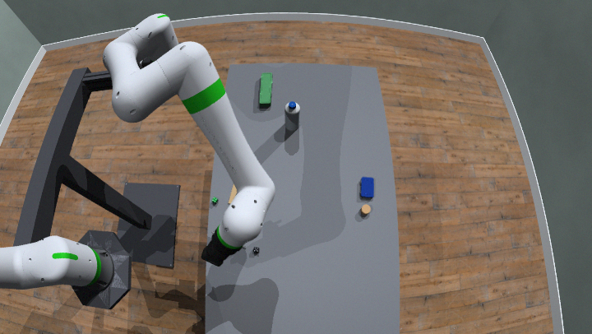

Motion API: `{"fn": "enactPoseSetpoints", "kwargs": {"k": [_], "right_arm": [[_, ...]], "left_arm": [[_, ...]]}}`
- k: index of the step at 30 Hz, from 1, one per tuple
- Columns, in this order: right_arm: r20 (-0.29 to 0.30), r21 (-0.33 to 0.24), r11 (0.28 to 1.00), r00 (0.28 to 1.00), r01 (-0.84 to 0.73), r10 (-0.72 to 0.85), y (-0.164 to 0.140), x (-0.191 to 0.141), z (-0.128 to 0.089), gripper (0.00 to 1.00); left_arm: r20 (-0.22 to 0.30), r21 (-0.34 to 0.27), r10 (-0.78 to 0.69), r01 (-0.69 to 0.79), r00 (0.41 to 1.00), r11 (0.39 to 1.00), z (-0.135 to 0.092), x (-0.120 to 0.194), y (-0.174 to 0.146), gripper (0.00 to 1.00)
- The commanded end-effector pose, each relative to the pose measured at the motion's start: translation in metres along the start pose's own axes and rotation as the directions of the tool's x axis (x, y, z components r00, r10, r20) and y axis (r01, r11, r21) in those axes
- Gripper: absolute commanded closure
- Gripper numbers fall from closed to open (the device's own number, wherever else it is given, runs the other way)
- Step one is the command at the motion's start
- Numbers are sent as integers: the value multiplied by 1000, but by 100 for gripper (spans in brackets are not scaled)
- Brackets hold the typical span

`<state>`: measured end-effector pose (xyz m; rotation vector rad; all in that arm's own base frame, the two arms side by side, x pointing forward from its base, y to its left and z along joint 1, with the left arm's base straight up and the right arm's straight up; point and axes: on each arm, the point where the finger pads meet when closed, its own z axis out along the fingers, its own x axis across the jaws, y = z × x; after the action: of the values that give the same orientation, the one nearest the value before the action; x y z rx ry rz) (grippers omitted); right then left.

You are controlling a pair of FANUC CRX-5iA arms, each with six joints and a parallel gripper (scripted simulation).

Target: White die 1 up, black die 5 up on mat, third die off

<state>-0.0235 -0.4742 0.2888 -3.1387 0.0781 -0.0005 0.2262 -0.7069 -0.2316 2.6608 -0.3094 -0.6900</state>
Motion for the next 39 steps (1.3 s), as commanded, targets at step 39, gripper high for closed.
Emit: {"fn": "enactPoseSetpoints", "kwargs": {"k": [39], "right_arm": [[0,-2,1000,1000,0,0,0,0,-1,0]], "left_arm": [[-508,292,-127,310,852,905,-78,124,-72,0]]}}
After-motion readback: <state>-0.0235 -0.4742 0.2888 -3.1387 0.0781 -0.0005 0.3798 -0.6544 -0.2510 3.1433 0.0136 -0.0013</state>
